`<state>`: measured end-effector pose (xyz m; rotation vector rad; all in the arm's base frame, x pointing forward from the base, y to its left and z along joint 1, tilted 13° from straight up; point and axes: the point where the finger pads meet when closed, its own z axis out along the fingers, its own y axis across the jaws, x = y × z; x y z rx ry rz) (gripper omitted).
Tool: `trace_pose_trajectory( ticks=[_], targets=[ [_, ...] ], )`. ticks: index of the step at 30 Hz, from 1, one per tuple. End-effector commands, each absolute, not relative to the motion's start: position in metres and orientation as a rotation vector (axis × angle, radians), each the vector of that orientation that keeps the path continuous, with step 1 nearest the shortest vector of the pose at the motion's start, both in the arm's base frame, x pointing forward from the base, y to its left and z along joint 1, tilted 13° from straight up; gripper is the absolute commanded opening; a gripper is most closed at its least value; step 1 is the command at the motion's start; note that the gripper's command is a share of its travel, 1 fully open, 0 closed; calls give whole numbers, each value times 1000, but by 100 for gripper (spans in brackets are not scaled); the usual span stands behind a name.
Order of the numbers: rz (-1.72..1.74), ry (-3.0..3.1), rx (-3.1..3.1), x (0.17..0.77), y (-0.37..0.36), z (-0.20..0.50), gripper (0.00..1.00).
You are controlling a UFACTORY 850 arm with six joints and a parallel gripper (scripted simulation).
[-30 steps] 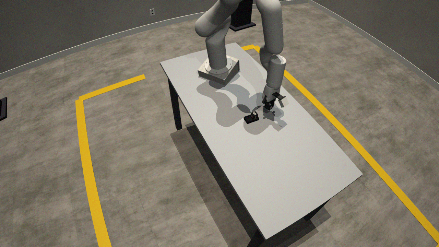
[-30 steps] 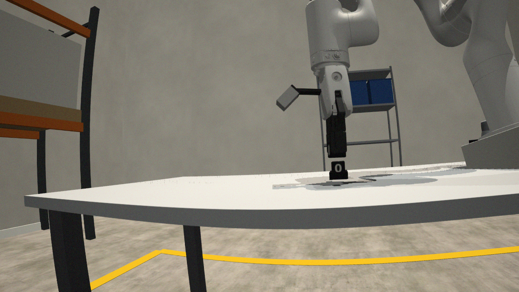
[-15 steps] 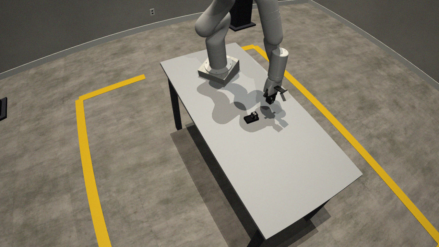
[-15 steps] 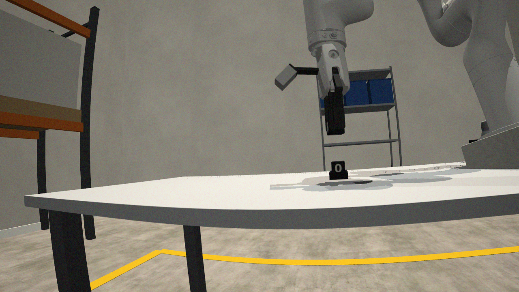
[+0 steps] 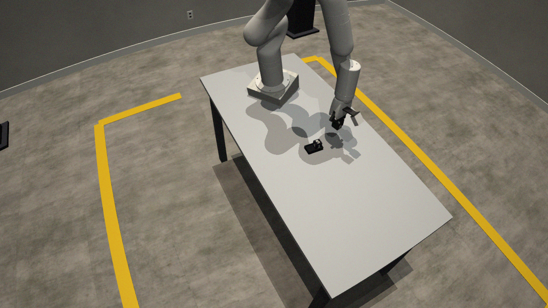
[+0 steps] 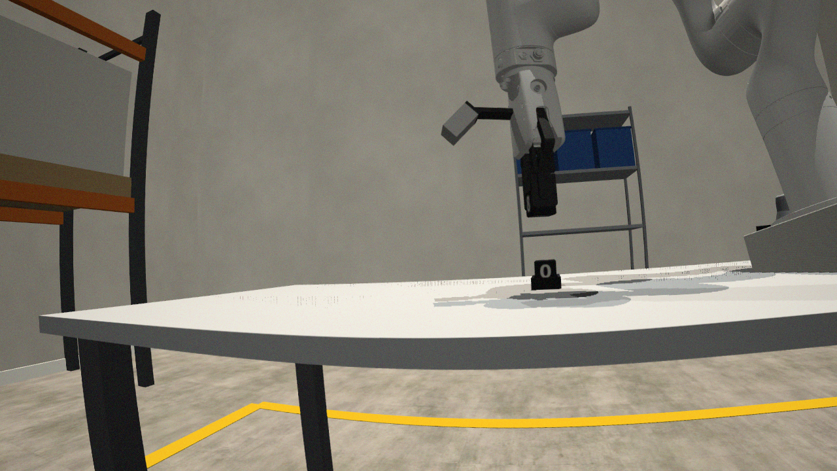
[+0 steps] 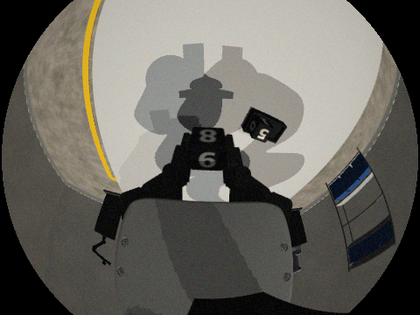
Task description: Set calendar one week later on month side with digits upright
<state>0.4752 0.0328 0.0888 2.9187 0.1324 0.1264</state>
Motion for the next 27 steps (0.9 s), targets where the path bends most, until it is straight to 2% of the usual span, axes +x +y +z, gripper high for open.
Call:
trace_pose_trajectory(
  ticks=[1,27],
  targets=[
    [105,313,2903,476,33,89,29],
    [-12,1288,2609,475,33,89,29]
  ],
)
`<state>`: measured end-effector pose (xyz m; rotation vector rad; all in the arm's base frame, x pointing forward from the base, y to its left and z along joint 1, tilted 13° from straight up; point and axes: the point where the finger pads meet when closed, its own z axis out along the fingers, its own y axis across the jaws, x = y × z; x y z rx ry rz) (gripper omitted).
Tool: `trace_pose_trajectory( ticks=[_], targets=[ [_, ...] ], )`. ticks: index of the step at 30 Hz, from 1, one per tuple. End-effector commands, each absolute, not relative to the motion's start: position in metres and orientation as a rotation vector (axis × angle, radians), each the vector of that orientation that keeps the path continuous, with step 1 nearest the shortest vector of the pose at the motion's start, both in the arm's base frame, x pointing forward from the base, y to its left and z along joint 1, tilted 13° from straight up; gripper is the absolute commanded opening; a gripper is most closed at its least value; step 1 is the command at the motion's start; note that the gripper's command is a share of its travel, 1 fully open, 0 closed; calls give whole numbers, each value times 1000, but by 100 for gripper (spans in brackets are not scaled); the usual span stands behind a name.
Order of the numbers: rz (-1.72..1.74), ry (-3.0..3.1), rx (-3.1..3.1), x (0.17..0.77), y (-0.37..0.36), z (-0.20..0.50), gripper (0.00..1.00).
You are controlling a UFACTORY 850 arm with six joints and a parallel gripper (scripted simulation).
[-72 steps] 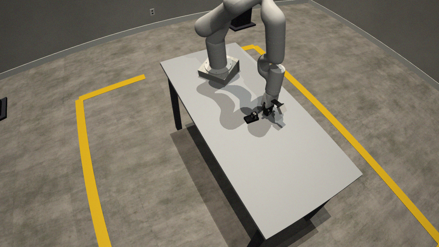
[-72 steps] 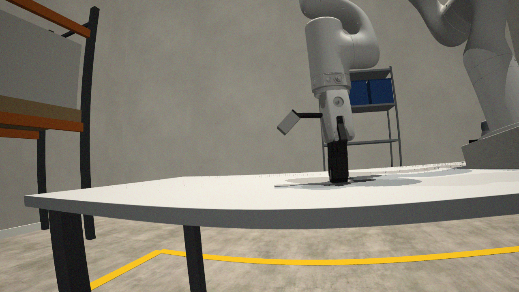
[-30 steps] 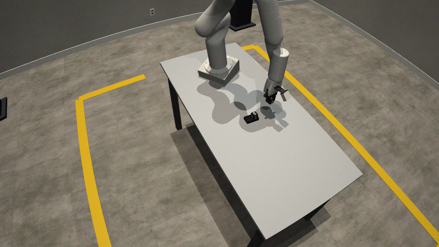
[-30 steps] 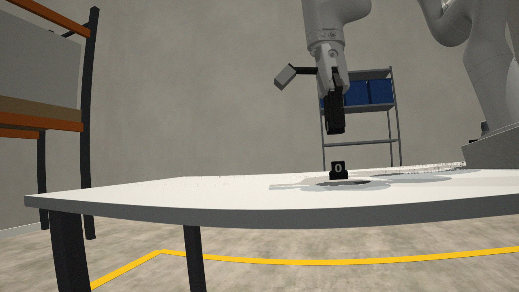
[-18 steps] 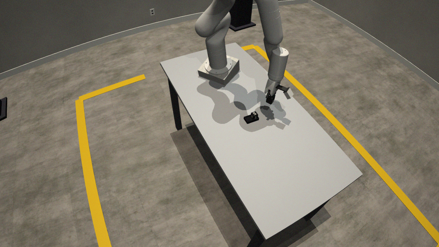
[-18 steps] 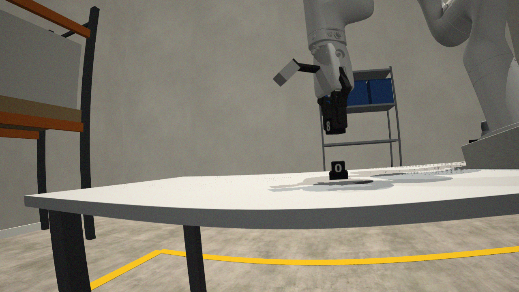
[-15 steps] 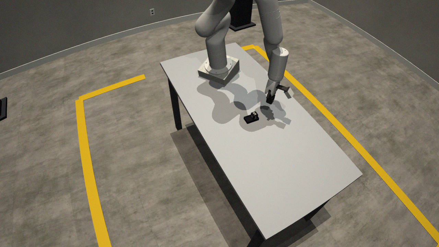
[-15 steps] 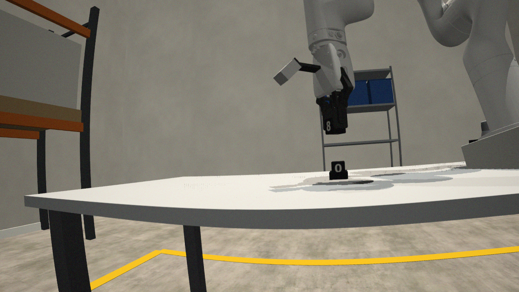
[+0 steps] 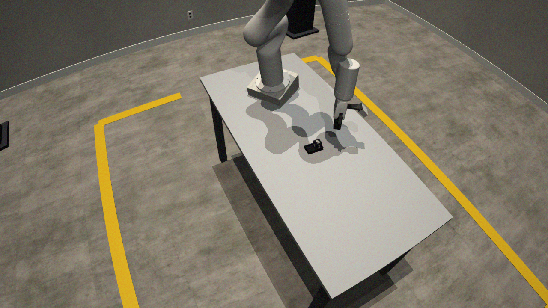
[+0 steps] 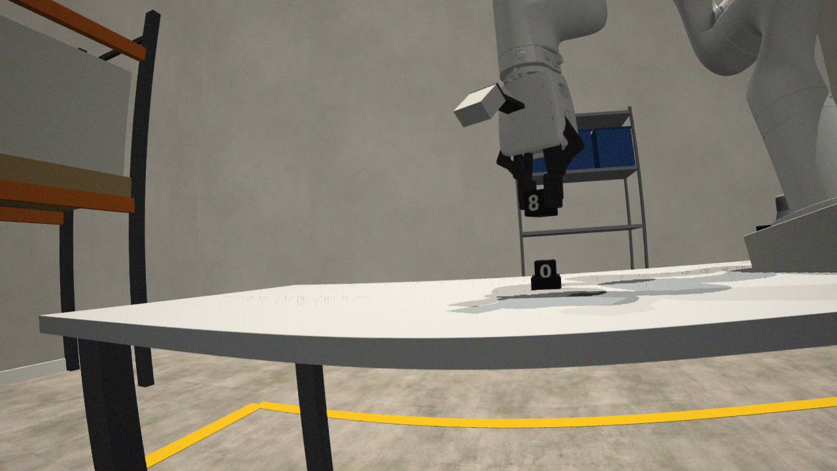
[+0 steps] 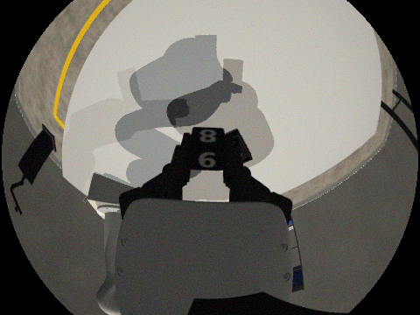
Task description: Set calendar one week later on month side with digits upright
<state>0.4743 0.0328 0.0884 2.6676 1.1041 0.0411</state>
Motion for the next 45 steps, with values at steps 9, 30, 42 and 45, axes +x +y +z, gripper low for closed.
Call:
trace_pose_trajectory(
  ticks=[9,30,42,45],
  targets=[
    [-52,1593,2438,475,33,89,29],
    [-144,2223,1906,474,33,89,29],
    [-191,2500,1553,474,33,88,29],
    [-203,2566,1451,474,33,88,29]
  ],
)
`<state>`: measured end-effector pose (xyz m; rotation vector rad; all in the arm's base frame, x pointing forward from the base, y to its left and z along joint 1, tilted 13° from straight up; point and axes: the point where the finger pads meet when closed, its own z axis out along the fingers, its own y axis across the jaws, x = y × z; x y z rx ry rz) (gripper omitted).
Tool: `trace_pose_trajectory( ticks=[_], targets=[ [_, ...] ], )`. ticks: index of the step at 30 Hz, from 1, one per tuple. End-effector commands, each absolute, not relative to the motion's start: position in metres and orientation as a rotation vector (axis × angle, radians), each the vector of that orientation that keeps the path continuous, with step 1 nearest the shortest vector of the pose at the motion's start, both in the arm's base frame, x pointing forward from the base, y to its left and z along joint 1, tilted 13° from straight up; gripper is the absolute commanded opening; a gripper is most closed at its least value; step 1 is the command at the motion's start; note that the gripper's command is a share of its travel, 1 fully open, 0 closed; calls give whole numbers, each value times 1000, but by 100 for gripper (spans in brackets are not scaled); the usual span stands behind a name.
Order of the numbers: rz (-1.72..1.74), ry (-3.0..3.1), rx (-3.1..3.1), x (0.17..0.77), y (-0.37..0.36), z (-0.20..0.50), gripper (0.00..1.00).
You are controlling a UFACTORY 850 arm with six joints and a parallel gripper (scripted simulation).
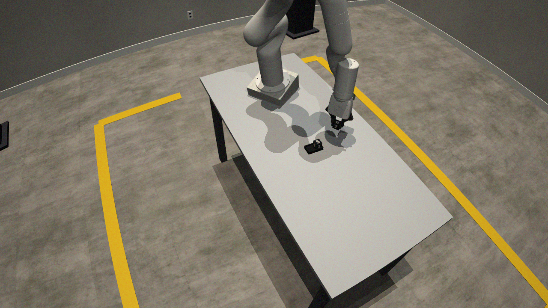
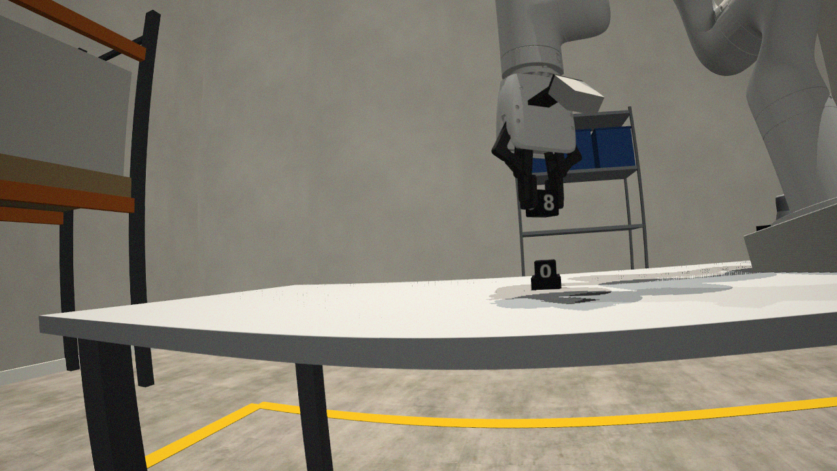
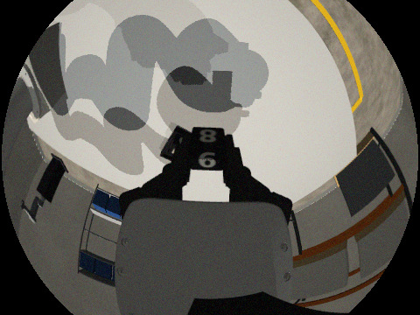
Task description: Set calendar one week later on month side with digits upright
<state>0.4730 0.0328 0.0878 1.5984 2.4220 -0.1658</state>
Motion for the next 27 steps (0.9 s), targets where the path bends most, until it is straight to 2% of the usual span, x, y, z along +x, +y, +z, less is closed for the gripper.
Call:
trace_pose_trajectory(
  ticks=[1,27],
  targets=[
    [-207,2587,1415,474,33,88,29],
    [-286,2946,544,473,33,88,29]
  ],
)
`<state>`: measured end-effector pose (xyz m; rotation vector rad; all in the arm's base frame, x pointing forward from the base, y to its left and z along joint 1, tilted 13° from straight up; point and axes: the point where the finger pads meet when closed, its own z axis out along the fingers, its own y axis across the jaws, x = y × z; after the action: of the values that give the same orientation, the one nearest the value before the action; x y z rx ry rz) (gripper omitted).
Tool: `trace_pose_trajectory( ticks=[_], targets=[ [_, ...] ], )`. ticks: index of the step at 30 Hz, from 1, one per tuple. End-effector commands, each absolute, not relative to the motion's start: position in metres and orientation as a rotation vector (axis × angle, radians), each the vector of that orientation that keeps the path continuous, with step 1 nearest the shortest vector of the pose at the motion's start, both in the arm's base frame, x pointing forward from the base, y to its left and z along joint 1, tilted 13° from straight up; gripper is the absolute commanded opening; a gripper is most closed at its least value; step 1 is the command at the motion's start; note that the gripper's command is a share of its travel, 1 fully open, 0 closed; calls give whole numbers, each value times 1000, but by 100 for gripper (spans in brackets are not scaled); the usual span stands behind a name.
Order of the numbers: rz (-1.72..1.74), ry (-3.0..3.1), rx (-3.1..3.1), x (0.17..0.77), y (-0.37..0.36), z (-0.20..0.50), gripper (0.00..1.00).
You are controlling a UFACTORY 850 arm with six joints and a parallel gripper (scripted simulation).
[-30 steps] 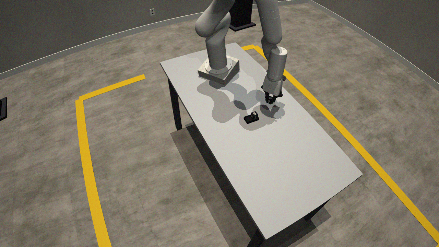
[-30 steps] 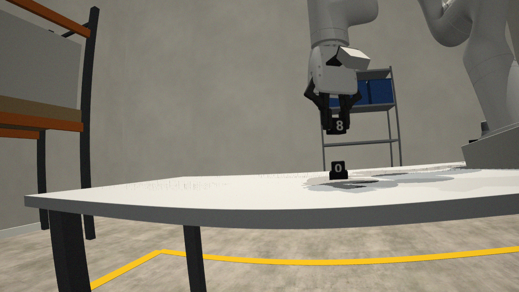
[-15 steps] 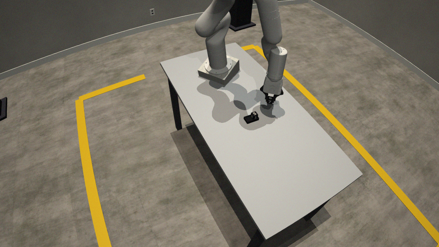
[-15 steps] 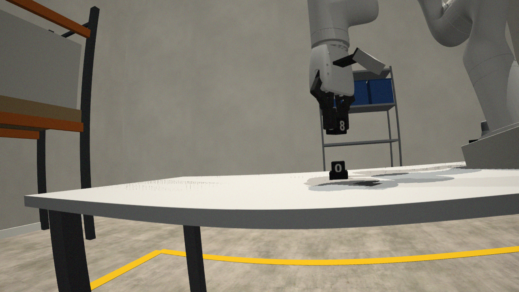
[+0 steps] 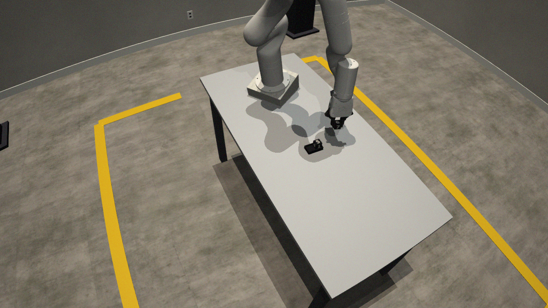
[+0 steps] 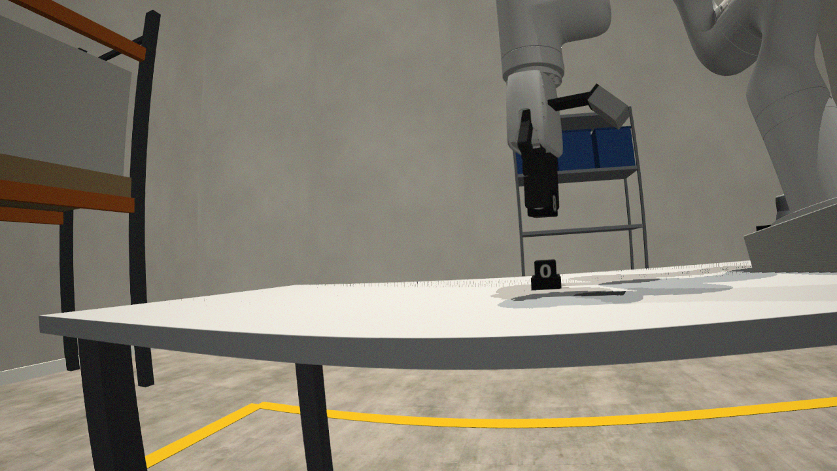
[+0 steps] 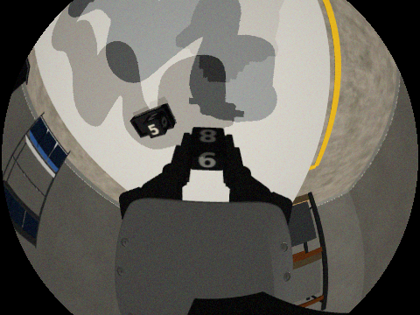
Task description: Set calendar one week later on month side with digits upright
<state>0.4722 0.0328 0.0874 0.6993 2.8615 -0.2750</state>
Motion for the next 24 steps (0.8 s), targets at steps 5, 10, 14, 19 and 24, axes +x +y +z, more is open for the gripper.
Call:
trace_pose_trajectory(
  ticks=[5,10,14,19,24],
  targets=[
    [-300,2986,354,473,33,88,29],
    [-304,2996,294,473,33,88,29],
    [-304,2997,285,473,33,88,29],
    [-304,2997,285,473,33,88,29],
    [-304,2997,285,473,33,88,29]
  ],
)
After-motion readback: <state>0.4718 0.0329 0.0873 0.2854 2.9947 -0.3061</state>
